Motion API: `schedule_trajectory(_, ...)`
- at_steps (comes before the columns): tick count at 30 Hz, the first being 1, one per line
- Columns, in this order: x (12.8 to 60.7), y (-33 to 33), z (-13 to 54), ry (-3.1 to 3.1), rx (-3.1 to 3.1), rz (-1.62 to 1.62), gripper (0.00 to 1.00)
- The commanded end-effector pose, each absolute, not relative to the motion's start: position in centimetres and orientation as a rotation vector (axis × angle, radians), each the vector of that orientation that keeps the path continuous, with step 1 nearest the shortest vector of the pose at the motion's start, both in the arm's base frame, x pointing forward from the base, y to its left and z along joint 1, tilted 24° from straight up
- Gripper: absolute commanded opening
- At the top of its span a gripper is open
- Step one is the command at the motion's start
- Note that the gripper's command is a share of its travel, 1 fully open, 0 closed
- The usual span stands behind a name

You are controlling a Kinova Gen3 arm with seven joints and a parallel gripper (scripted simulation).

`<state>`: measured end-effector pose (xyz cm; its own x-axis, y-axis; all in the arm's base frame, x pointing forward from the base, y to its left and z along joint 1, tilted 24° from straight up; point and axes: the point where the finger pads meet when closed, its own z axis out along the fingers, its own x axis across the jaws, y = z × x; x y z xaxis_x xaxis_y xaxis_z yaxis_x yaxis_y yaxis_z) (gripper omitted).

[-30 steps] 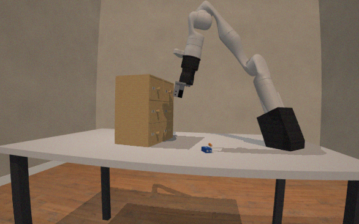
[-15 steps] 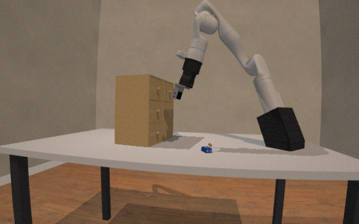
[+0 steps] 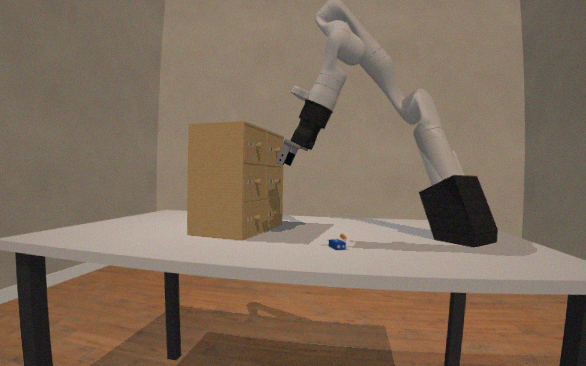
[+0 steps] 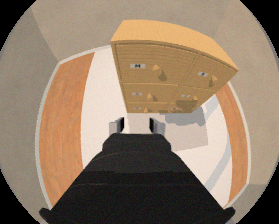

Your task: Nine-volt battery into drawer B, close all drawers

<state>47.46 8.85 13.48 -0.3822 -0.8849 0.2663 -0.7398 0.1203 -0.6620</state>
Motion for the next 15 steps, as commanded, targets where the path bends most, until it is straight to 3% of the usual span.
schedule_trajectory(1, 47.15, 9.04, 13.02, 2.189, -1.639, -1.115, 1.00)
schedule_trajectory(15, 47.96, 8.49, 12.35, 2.080, -1.589, -1.219, 1.00)
